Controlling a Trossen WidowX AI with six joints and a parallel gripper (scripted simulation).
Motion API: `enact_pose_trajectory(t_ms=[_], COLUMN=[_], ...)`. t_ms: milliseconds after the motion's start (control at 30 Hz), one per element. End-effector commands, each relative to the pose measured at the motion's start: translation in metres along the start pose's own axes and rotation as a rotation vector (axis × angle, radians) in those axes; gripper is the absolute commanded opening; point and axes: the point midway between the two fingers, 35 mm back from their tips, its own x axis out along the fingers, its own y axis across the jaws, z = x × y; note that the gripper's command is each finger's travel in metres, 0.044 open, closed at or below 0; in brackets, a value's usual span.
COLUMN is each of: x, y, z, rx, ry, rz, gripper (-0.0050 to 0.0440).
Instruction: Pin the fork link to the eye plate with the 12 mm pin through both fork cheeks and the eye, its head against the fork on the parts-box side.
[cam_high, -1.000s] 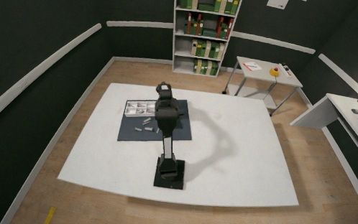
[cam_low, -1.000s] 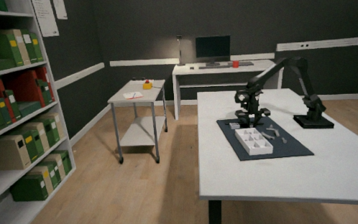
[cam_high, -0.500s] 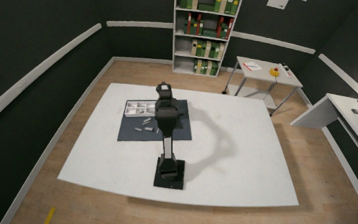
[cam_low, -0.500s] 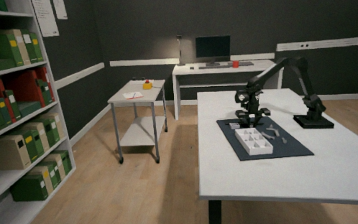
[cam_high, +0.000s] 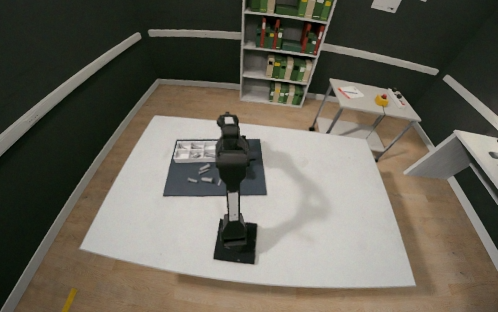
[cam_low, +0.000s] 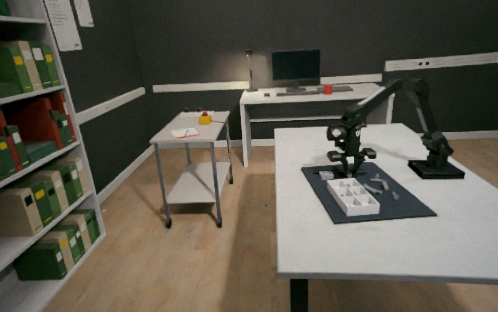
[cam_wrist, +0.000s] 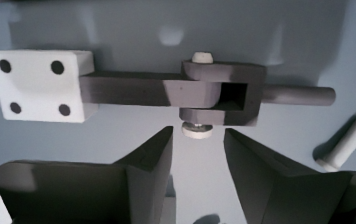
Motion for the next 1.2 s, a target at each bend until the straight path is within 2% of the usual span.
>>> enact_pose_trajectory(t_ms=[0, 733, 1167], x=[-0.018, -0.035, -0.033], y=[0.006, 0.005, 0.004], z=[0.000, 0.001, 0.001], rx=[0.003, 0.003, 0.002], ry=[0.000, 0.000, 0.000], rz=[0.044, 0.042, 0.031], gripper=[0.0150, 0.0150, 0.0150])
